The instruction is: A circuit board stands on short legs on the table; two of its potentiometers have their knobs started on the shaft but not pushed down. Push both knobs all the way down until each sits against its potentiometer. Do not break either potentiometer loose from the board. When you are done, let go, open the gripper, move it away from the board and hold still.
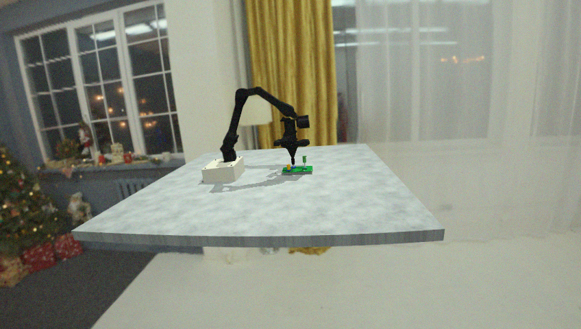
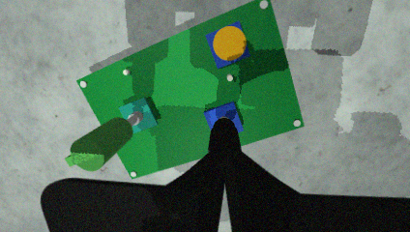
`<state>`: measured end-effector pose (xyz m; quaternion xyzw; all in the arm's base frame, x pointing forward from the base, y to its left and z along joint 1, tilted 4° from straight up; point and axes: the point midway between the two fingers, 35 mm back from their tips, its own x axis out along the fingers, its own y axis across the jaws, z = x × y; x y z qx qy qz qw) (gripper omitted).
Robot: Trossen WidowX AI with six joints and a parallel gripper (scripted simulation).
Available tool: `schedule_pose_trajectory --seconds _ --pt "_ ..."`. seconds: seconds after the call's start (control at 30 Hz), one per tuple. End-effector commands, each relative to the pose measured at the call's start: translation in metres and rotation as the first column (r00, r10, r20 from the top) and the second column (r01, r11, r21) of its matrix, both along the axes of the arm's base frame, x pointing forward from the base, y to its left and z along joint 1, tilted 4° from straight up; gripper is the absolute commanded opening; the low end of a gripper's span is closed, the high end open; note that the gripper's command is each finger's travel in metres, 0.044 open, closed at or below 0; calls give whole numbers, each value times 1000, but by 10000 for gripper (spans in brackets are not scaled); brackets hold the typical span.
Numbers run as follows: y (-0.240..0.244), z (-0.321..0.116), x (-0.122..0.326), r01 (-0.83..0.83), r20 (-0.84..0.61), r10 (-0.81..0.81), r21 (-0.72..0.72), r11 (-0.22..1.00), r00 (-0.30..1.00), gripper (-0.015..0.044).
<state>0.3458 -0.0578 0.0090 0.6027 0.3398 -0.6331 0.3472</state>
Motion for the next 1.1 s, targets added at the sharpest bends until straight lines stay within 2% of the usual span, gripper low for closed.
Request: schedule_pose_trajectory --seconds 0.0,1.07 --pt "-1 -7 1 2 -2 -2 -4 1000 1000 0" --pt "-1 -11 1 2 -2 -2 -4 1000 1000 0"
